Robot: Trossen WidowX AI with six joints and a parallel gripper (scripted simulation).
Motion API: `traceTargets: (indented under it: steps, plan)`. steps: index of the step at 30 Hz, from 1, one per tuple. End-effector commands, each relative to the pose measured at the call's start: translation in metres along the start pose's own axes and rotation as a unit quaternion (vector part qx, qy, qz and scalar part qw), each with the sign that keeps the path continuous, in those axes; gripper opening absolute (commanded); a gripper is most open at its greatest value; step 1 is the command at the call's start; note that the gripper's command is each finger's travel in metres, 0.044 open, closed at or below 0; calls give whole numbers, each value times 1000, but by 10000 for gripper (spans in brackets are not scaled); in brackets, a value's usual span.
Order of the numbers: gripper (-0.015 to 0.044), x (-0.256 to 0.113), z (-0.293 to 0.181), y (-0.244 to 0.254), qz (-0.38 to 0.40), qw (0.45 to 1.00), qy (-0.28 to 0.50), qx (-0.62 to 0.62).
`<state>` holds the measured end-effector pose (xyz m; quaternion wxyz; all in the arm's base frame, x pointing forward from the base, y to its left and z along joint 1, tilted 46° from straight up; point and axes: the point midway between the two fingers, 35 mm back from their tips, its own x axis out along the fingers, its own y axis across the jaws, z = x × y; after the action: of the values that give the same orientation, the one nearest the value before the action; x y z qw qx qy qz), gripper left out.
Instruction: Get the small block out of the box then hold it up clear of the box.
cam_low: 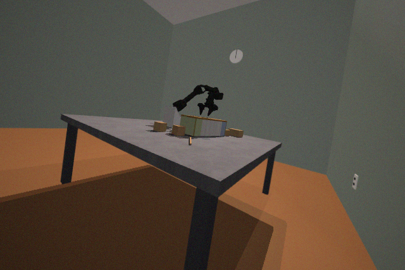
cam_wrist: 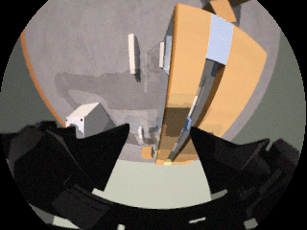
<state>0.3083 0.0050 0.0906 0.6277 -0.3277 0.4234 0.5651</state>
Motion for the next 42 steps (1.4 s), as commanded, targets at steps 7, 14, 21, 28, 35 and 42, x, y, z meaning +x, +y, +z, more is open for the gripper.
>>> traceTargets:
  steps: [7,14,21,28,35,42]
  plan:
    - [400,16,4,-2,2,1000,-2,3]
    - [400,27,7,-3,2,1000,-2,3]
    - [400,38,10,-4,2,1000,-2,3]
    - [400,49,14,-4,2,1000,-3,3]
    - [400,60,17,-4,2,1000,-4,3]
    - [400,59,10,-4,0,1000,-2,0]
